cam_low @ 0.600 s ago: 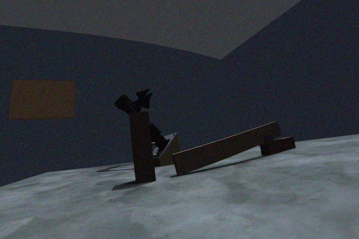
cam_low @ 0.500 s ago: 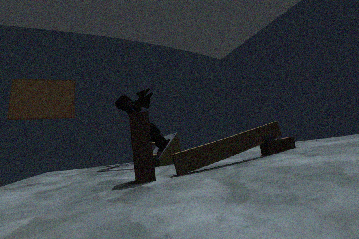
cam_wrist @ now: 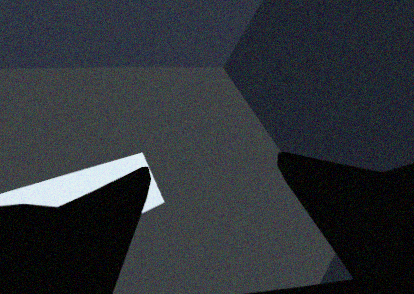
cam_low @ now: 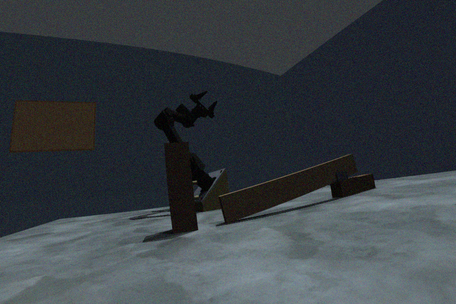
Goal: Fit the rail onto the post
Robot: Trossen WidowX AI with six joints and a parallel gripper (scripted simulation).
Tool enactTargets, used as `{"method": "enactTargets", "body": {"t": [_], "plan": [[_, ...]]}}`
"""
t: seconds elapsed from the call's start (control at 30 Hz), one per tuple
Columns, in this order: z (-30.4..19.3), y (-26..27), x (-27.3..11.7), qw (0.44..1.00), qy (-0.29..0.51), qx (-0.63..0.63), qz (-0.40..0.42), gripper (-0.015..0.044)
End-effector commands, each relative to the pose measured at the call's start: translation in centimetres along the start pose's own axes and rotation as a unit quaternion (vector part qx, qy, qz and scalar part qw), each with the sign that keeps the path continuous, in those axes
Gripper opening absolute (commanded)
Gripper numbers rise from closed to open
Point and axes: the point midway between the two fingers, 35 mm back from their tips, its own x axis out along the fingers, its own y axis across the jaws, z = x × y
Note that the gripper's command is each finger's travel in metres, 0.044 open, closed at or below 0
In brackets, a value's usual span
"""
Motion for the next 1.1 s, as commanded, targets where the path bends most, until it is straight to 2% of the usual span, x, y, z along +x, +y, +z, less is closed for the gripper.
{"method": "enactTargets", "body": {"t": [0.0,0.13,0.4,0.73,0.9,1.07], "plan": [[3.6,0.2,6.2,0.987,-0.044,-0.154,0.000,0.0440],[7.1,1.3,11.3,0.972,-0.076,-0.223,-0.009,0.0440],[14.8,2.2,17.7,0.893,-0.145,-0.422,-0.061,0.0440],[29.9,4.5,24.1,0.679,-0.213,-0.668,-0.221,0.0440],[38.0,6.0,25.1,0.548,-0.214,-0.740,-0.325,0.0440],[46.2,7.7,24.4,0.414,-0.187,-0.777,-0.436,0.0440]]}}
